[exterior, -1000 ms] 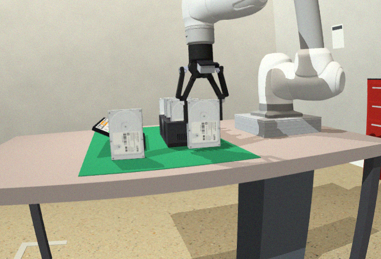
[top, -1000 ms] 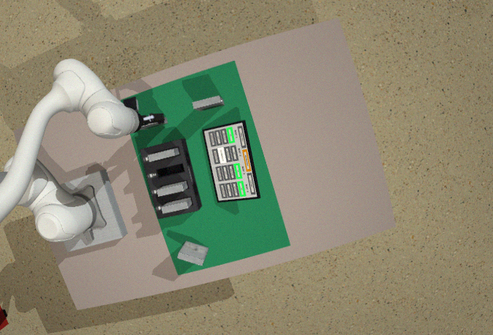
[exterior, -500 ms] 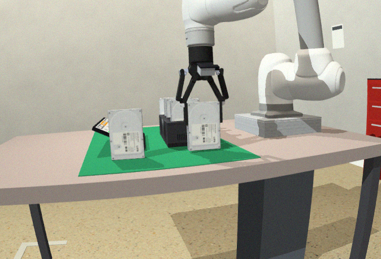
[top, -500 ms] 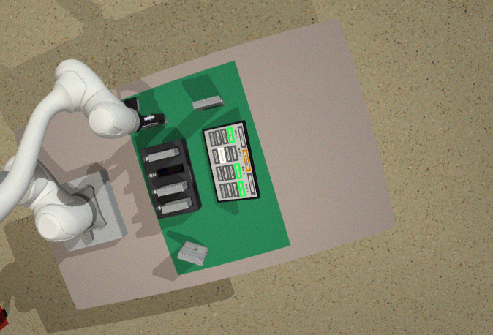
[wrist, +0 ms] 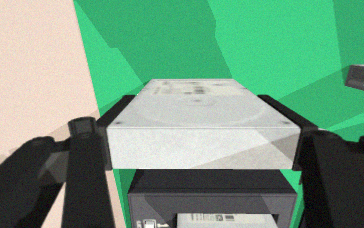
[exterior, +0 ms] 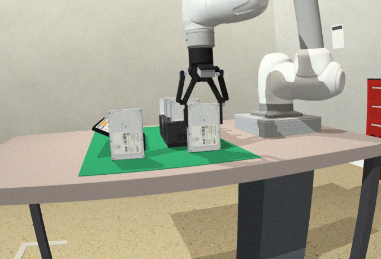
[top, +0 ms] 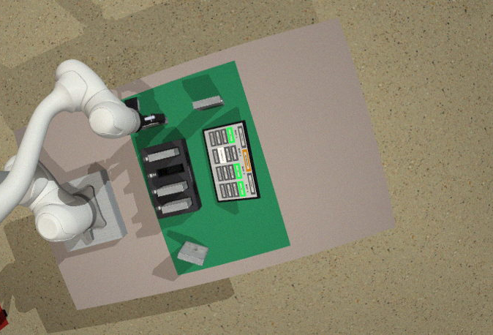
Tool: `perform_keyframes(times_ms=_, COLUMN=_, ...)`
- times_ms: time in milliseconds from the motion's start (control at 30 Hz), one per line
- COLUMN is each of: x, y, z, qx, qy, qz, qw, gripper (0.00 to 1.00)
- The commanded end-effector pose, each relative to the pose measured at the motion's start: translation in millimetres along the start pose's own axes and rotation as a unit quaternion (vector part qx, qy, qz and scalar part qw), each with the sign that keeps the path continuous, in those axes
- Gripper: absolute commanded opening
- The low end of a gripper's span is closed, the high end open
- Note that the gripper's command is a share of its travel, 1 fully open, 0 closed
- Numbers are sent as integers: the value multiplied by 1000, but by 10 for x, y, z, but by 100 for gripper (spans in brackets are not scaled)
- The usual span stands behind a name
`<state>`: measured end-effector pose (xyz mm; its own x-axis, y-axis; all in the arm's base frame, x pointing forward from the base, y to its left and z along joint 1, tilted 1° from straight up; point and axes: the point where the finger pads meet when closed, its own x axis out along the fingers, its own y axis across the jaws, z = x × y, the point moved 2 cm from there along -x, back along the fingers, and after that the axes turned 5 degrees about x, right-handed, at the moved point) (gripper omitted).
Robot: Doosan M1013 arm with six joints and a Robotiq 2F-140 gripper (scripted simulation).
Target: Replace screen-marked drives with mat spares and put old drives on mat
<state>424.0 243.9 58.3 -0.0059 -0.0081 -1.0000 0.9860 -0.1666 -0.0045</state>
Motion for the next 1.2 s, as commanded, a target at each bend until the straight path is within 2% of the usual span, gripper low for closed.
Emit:
perform_keyframes(times_ms=0, x=1, y=3, z=-3, qx=0, qy=0, qz=0, qw=1000, gripper=10)
perform_keyframes(times_ms=967, x=13, y=3, z=-3, qx=0, qy=0, qz=0, qw=1000, gripper=10)
perform_keyframes(times_ms=1000, x=13, y=3, z=-3, qx=0, qy=0, qz=0, qw=1000, gripper=89)
perform_keyframes(times_ms=1167, x=13, y=3, z=-3, qx=0, qy=0, qz=0, qw=1000, gripper=89)
